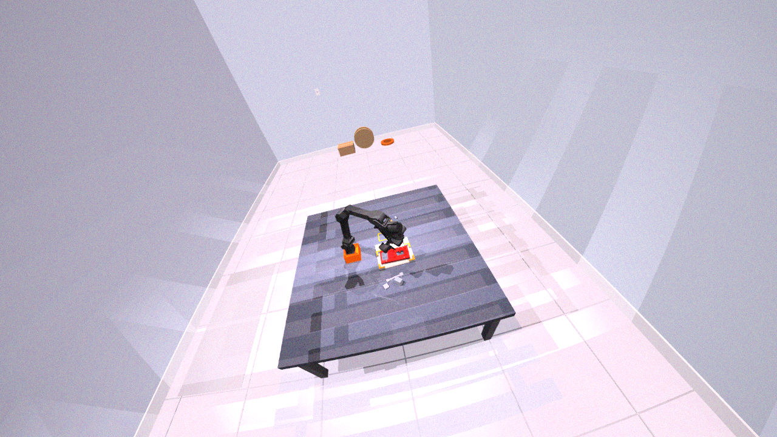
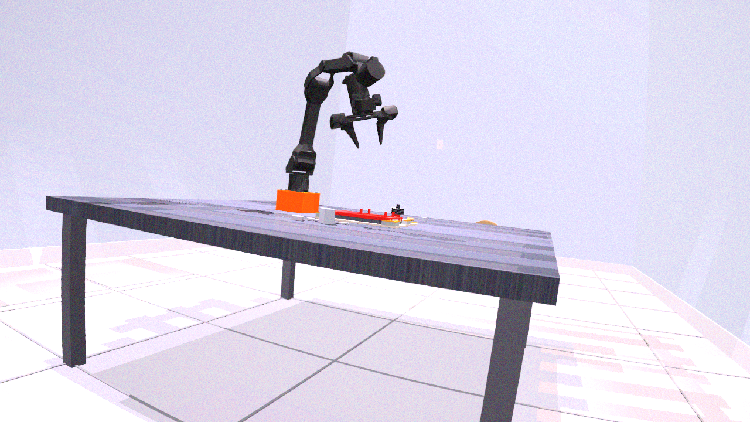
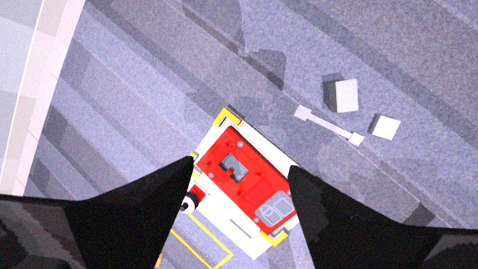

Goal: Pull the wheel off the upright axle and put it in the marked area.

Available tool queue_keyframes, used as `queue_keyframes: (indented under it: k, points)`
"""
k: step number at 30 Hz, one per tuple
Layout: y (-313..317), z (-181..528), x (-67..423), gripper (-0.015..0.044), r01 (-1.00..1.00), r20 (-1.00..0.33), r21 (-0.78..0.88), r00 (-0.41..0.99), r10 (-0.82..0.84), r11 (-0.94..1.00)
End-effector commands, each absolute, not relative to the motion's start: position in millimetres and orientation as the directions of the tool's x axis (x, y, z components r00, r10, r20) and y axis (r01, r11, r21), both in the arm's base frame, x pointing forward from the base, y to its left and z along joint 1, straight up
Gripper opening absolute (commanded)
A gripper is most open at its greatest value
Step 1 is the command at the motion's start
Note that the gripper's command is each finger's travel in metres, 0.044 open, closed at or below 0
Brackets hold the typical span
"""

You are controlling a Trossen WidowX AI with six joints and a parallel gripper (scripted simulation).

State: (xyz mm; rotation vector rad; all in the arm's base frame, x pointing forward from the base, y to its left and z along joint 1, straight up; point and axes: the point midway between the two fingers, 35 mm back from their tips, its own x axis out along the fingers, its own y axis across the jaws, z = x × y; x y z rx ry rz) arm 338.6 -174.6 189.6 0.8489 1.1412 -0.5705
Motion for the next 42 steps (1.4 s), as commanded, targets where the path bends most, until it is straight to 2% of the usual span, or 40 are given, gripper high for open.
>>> queue_keyframes:
  k: [1, 9, 18, 34, 42]
  points:
    - [-129, 162, 356, 0.0300, 0.839, -0.965, 0.245, 0.259, 0.041, 0.486]
    - [-41, 122, 368, 0.0300, 0.951, -0.990, 0.143, 0.136, 0.046, 0.274]
    - [42, 85, 355, 0.0300, 0.998, -1.000, 0.030, 0.030, 0.005, 0.056]
    - [50, 84, 360, 0.0300, 0.998, -1.000, 0.028, 0.028, 0.004, 0.050]
    - [51, 41, 363, 0.0300, 0.998, -1.000, 0.028, 0.028, 0.004, 0.050]
